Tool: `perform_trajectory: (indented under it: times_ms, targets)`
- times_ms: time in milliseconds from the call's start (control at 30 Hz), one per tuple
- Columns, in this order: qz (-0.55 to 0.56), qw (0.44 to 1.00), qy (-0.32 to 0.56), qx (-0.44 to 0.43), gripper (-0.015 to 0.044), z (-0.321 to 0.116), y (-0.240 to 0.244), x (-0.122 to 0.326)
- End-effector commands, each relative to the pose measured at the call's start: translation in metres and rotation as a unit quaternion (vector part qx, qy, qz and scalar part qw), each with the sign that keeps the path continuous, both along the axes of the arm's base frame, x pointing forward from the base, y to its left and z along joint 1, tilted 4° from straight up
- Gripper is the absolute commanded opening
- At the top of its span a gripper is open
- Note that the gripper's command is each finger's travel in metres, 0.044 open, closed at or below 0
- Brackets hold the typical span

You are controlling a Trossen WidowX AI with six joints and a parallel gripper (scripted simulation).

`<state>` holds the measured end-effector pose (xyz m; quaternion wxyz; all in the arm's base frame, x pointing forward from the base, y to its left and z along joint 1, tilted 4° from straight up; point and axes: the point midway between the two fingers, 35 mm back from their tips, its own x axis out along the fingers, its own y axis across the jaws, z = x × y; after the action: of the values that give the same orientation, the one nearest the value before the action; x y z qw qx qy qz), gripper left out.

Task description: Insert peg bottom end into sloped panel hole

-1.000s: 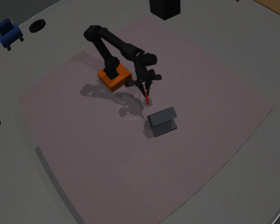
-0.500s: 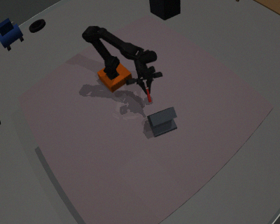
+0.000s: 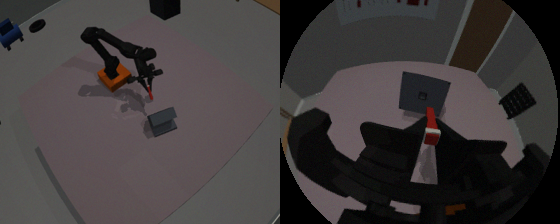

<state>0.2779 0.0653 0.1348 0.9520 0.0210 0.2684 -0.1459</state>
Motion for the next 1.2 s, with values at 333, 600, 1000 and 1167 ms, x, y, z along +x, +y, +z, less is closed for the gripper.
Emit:
perform_trajectory:
  times_ms: [333,600,1000,1167]
  targets:
    - [-0.001,1.0,-0.017,0.01,0.0,-0.004,0.003,0.008]
    - [0.0,1.0,-0.025,0.015,0.0,-0.007,0.003,0.016]
    - [0.002,0.999,-0.039,0.022,0.0,-0.012,0.003,0.027]
    - [0.003,0.999,-0.044,0.024,0.0,-0.015,0.003,0.032]
